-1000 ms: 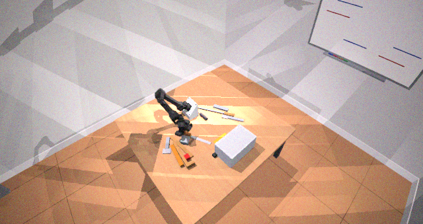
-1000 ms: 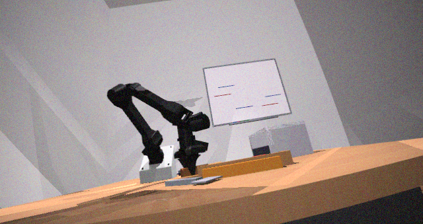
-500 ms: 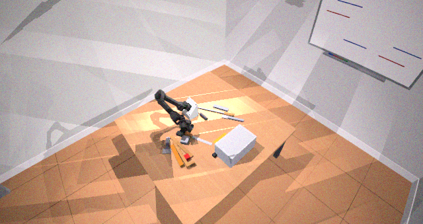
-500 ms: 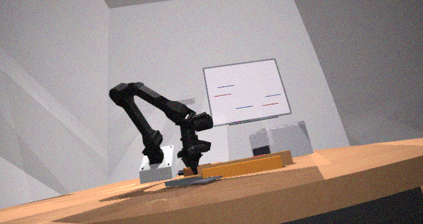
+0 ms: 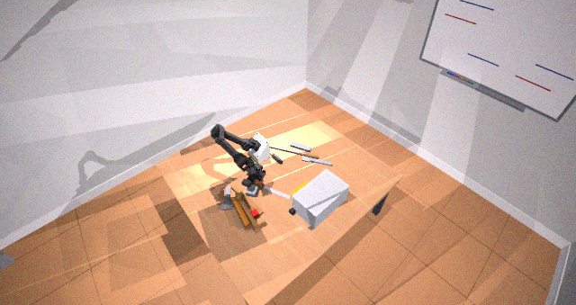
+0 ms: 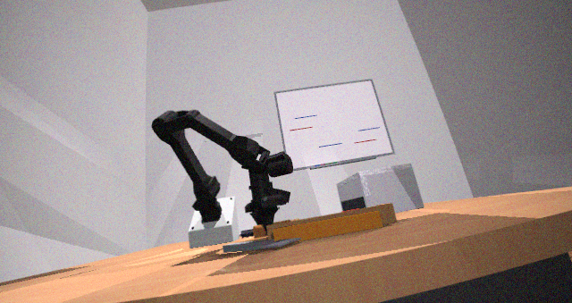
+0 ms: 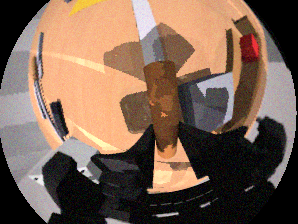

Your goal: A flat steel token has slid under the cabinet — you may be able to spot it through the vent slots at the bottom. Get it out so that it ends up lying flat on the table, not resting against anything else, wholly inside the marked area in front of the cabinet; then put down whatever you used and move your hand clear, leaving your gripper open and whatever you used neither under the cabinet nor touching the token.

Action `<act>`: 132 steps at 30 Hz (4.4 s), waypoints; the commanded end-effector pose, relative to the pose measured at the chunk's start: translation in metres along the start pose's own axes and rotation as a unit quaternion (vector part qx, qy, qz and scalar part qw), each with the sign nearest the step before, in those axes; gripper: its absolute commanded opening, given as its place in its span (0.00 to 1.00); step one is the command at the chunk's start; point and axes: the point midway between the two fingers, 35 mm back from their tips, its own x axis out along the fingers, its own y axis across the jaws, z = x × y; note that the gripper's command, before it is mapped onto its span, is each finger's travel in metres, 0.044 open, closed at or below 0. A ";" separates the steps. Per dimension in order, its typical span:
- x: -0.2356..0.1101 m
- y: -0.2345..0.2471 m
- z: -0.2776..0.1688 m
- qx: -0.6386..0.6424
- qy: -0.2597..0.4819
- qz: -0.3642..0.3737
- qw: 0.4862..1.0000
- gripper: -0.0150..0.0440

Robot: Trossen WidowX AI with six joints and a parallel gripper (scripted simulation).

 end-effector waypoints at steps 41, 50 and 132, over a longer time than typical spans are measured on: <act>-0.001 -0.003 0.049 0.009 0.003 -0.001 1.000 0.25; -0.001 -0.003 0.060 0.009 0.003 -0.001 1.000 0.25; -0.002 -0.008 0.159 0.011 0.001 -0.001 1.000 0.25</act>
